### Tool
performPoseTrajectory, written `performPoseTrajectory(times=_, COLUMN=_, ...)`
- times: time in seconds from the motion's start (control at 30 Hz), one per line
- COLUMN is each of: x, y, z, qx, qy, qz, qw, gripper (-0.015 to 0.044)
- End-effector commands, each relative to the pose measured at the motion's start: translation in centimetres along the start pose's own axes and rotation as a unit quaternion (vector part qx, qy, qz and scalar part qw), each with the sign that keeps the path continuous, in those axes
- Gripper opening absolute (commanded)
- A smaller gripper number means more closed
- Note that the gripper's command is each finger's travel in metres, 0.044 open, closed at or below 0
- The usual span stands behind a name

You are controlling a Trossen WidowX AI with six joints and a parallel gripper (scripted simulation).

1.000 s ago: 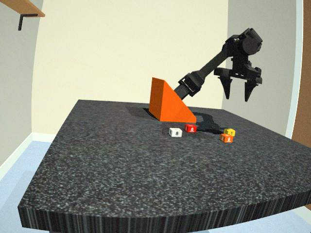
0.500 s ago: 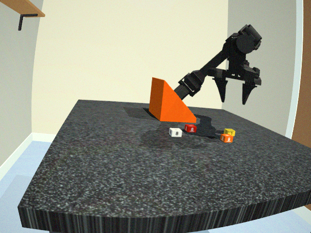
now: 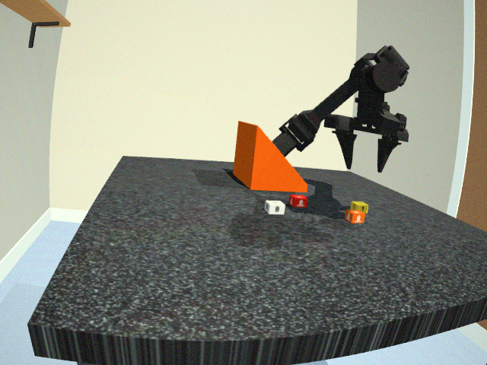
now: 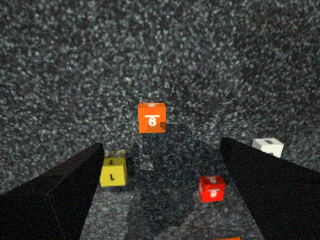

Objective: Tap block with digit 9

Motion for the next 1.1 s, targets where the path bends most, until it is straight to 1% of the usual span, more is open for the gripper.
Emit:
performPoseTrajectory(times=0.0, x=0.4, y=-0.4, z=5.2, qx=0.01, qy=0.006, qz=0.001, qw=1.0, gripper=0.0242)
performPoseTrajectory(times=0.07, x=0.4, y=-0.5, z=6.2, qx=0.01, qy=0.006, qz=0.001, qw=1.0, gripper=0.019)
performPoseTrajectory(times=0.27, x=0.4, y=-0.5, z=6.2, qx=0.01, qy=0.006, qz=0.001, qw=1.0, gripper=0.0032)
performPoseTrajectory(times=0.3, x=0.4, y=-0.5, z=6.2, qx=0.01, qy=0.006, qz=0.001, qw=1.0, gripper=0.002)
performPoseTrajectory(times=0.6, x=0.4, y=-0.5, z=6.3, qx=0.01, qy=0.006, qz=0.001, qw=1.0, gripper=0.002)
performPoseTrajectory(times=1.07, x=0.4, y=-0.5, z=8.5, qx=0.01, qy=0.007, qz=0.001, qw=1.0, gripper=0.002)
Point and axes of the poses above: the point midway between the two fingers, 35 mm back from their tips, its own z axis out along the fingers, its own x axis across the jaws, y = z × x, the point moved 7 cm from there along -z, back along the fingers, and after that the axes turned 2 degrees about -z, right-handed, at the moved point
